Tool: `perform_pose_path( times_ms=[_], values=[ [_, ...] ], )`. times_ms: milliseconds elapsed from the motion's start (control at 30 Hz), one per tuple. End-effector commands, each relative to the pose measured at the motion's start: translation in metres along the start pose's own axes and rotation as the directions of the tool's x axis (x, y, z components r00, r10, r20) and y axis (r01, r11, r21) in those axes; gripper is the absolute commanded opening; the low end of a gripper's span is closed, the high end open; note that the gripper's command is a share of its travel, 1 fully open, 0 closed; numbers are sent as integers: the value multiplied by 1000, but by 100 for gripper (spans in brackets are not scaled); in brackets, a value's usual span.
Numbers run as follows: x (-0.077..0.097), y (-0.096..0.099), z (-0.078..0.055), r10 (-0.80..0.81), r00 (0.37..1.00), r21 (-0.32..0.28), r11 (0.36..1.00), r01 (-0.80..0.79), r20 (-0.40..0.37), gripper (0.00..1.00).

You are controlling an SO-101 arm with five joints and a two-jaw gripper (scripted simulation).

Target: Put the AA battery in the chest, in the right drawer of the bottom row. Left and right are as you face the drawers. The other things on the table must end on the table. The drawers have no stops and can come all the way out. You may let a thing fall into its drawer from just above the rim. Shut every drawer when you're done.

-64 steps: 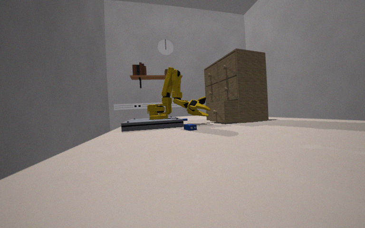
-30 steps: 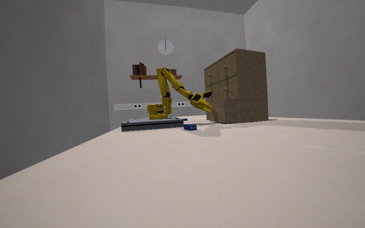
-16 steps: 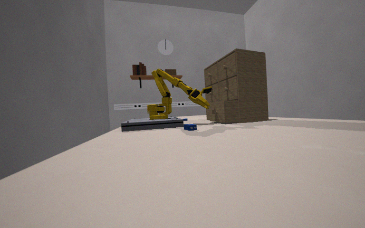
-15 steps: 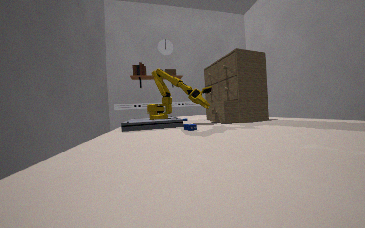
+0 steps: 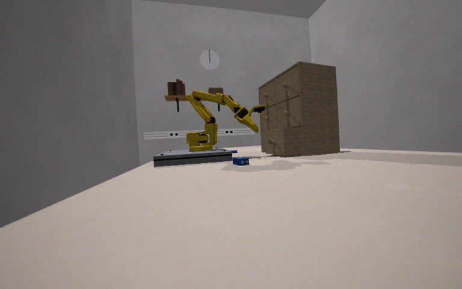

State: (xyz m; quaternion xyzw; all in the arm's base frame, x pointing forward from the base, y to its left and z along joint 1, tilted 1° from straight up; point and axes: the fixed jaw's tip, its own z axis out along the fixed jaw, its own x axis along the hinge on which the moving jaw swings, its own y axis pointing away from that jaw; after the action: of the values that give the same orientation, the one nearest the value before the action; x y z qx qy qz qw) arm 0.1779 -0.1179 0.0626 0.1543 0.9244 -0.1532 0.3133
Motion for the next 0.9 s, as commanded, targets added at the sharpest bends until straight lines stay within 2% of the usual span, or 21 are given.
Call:
perform_pose_path(
  times_ms=[0,500,567,867],
  values=[
    [-3,-3,-7,28,1000,4,1000,-28,-6,21],
    [12,1,-45,170,979,-7,985,-172,-114,21],
    [12,1,-45,170,979,-7,985,-172,-114,21],
    [26,6,-68,250,952,1,967,-254,-178,21]
  ],
)
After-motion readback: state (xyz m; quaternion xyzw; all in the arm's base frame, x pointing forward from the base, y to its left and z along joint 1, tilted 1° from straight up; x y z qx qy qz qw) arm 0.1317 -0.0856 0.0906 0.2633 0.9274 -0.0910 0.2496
